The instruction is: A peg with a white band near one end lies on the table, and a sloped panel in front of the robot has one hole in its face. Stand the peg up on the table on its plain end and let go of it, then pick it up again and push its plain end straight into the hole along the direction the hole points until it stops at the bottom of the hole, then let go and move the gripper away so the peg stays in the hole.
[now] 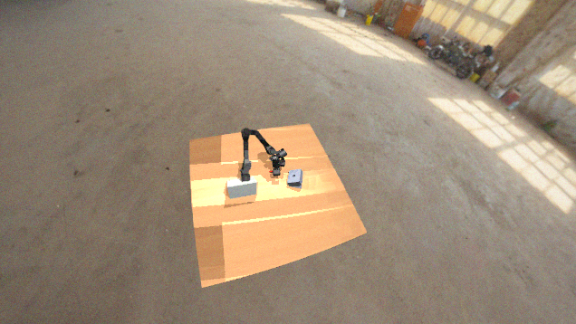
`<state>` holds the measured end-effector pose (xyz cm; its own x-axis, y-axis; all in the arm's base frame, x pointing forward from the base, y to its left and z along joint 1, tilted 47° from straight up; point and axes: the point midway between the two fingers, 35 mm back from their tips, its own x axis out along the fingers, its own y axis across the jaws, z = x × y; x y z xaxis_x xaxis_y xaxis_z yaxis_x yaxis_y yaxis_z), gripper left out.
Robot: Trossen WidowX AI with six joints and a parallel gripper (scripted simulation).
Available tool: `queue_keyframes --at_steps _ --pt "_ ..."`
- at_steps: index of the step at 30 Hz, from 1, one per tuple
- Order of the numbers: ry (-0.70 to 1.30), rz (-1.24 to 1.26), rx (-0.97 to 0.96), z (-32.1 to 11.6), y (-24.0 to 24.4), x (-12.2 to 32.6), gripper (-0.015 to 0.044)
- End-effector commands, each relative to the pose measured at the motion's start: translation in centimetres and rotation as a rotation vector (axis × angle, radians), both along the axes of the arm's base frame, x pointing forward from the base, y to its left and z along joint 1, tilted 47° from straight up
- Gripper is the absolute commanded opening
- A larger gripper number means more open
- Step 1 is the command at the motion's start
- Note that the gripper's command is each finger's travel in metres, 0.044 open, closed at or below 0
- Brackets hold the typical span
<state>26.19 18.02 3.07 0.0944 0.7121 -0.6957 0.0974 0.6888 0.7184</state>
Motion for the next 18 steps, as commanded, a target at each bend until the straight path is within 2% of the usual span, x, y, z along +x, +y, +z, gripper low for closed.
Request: queue_keyframes --at_steps 1,18 --pt "-0.021 -0.027 -0.007 0.09 -0.19 -0.11 0.0049" --pt "-0.122 -0.133 -0.022 0.73 -0.77 -0.82 0.0049"
